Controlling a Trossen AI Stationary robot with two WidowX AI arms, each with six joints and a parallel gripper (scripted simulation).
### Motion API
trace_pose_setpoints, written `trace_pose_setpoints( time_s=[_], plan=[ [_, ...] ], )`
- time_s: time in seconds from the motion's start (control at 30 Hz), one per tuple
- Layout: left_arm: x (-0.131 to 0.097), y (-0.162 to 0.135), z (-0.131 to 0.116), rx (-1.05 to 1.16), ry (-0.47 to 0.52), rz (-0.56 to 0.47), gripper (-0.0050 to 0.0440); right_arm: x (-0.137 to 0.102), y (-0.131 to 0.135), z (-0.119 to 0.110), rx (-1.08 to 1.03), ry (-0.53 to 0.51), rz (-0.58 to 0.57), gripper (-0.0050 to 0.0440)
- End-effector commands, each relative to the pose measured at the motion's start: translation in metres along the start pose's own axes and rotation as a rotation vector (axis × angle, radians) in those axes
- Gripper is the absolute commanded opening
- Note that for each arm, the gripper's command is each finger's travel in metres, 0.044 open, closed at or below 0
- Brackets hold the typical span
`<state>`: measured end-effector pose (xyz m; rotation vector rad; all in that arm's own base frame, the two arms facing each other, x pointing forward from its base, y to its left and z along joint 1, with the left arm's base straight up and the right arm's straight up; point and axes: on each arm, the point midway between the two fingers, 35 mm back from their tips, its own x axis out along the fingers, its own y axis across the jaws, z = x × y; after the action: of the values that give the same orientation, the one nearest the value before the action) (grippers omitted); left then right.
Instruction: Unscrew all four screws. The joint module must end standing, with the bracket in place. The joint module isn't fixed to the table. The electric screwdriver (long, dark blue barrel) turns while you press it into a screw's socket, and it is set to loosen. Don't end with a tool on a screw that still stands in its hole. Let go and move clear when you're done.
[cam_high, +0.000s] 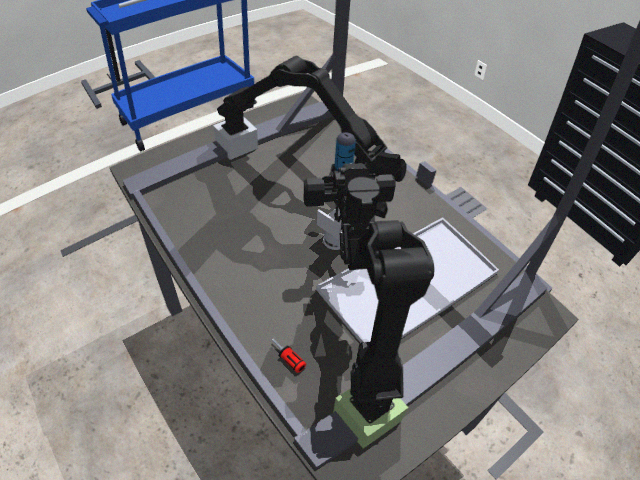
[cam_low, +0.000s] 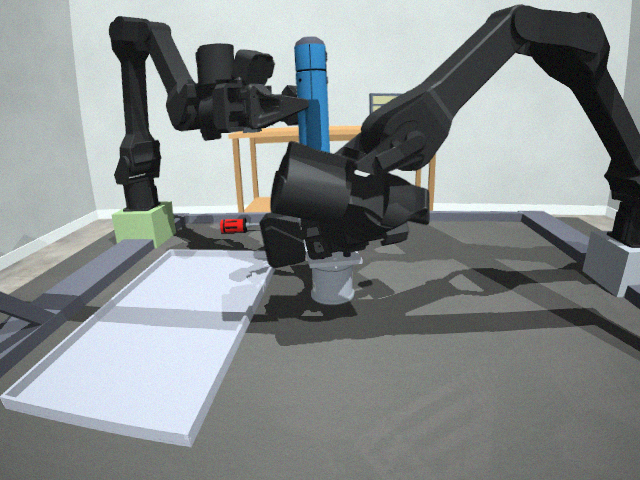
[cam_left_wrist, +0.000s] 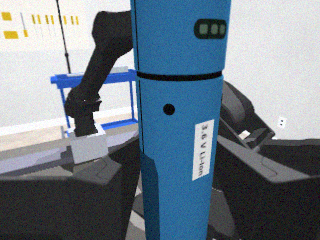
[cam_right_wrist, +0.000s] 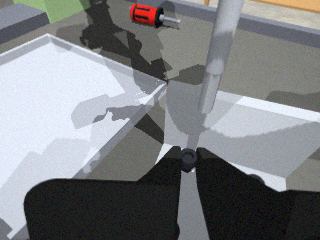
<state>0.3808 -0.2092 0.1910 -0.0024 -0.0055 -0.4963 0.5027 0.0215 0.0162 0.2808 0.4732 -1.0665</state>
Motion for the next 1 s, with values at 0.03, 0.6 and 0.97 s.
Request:
trace_pose_setpoints(
  time_s=[0.03,0.6,0.97],
  plan=[
    [0.003,0.000,0.030,0.001,-0.080,0.001,0.0162,-0.007,0.004,0.014,0.035,-0.008,0.019,0.0001],
    [0.003,0.000,0.030,0.001,-0.078,0.001,0.0162,-0.020,0.008,0.024,0.059,-0.015,0.033,0.0120],
    [0.003,0.000,0.030,0.001,-0.078,0.001,0.0162,-0.061,0.007,0.023,0.061,-0.012,0.035,0.0120]
  ],
)
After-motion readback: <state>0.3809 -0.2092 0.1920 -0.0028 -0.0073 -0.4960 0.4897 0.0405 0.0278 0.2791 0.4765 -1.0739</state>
